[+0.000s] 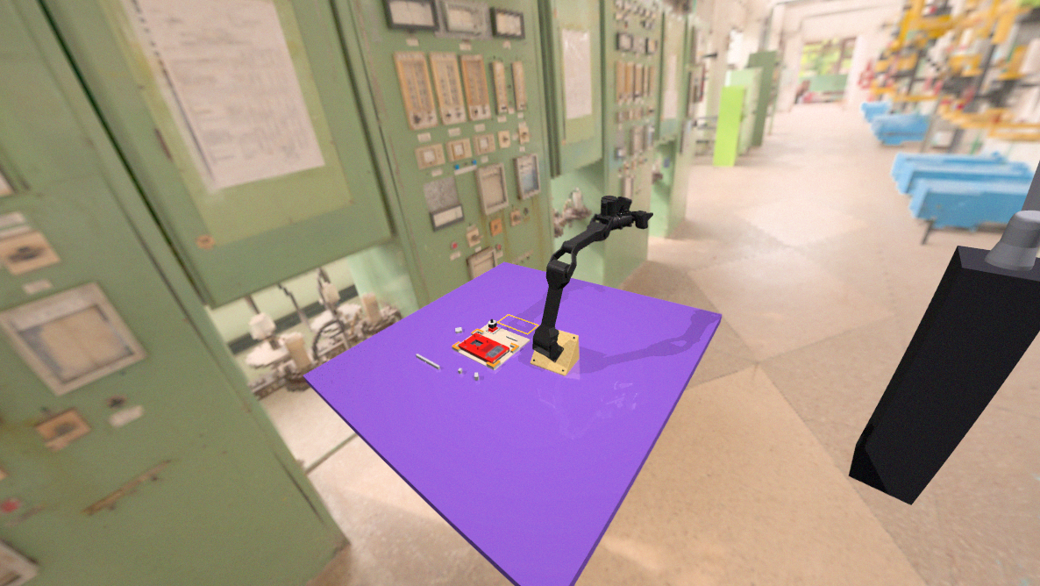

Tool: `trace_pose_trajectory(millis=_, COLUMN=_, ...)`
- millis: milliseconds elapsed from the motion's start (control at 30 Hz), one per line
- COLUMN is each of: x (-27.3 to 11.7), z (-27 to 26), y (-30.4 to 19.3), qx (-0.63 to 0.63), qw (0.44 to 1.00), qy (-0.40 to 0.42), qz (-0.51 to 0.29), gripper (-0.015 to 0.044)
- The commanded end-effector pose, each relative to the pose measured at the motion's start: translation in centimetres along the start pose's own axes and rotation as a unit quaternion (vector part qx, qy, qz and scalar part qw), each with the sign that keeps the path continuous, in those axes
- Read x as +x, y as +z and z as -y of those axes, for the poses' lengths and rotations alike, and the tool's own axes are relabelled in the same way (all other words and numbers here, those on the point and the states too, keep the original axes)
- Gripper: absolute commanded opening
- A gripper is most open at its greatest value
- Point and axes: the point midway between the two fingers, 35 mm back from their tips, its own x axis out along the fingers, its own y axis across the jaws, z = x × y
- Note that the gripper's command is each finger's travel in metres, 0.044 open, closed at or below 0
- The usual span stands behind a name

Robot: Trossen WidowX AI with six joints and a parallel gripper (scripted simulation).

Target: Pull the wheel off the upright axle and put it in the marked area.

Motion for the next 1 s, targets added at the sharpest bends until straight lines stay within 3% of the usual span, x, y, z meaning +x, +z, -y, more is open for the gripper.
trace_pose_trajectory(millis=0, x=-1.8, z=-3.7, y=0.3, qx=0.002, qw=0.999, qy=0.05, qz=-0.005, gripper=0.03)
trace_pose_trajectory(millis=367, x=-6.2, z=-11.1, y=0.2, qx=0.008, qw=0.989, qy=0.147, qz=-0.021, gripper=0.03)
trace_pose_trajectory(millis=967, x=-19.2, z=-24.4, y=-4.0, qx=-0.006, qw=0.933, qy=0.328, qz=-0.147, gripper=0.03)
